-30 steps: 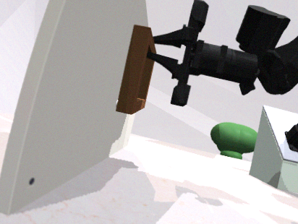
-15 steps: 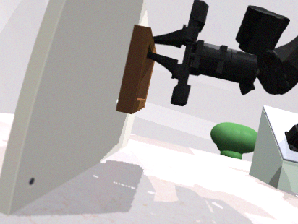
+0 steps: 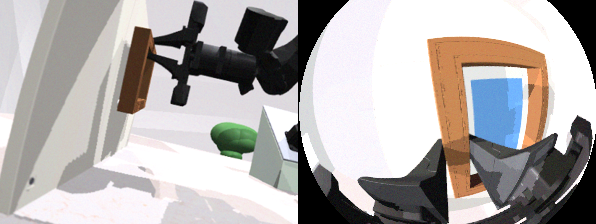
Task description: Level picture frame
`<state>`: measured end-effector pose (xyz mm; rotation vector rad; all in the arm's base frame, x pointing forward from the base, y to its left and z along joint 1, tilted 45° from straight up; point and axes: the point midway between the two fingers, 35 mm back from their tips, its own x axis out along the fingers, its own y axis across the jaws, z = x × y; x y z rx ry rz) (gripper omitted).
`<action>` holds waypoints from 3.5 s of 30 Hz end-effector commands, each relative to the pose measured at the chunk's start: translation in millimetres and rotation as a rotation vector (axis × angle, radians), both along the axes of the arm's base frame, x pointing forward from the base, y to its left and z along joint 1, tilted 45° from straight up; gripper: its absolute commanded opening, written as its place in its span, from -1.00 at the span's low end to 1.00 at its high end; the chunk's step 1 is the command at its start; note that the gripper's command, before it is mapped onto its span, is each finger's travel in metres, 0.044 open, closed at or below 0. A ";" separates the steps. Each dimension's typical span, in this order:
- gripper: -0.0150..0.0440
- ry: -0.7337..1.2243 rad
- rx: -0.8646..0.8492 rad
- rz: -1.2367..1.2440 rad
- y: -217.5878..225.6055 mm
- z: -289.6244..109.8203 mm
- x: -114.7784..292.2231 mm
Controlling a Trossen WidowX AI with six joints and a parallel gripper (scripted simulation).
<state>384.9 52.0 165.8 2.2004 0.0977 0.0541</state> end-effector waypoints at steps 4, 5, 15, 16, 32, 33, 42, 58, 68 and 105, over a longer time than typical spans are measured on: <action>-0.49 -0.004 0.005 -0.001 -1.0 0.2 0.1; -0.49 -0.004 0.005 -0.001 -0.9 0.2 0.1; -0.49 -0.004 0.005 -0.001 0.8 -1.9 -0.1; -0.49 -0.004 0.005 -0.001 1.0 -2.1 -0.1; -0.49 -0.003 0.001 0.005 2.5 -3.0 -0.2; -0.49 -0.003 0.002 0.004 2.6 -3.2 -0.2; -0.49 -0.002 0.006 0.003 2.7 -3.8 -0.2; -0.49 0.008 0.126 0.004 3.1 -4.5 -0.1; -0.49 0.013 0.181 0.004 3.2 -4.8 0.0; 0.39 0.015 -0.045 0.005 -3.3 13.3 -103.9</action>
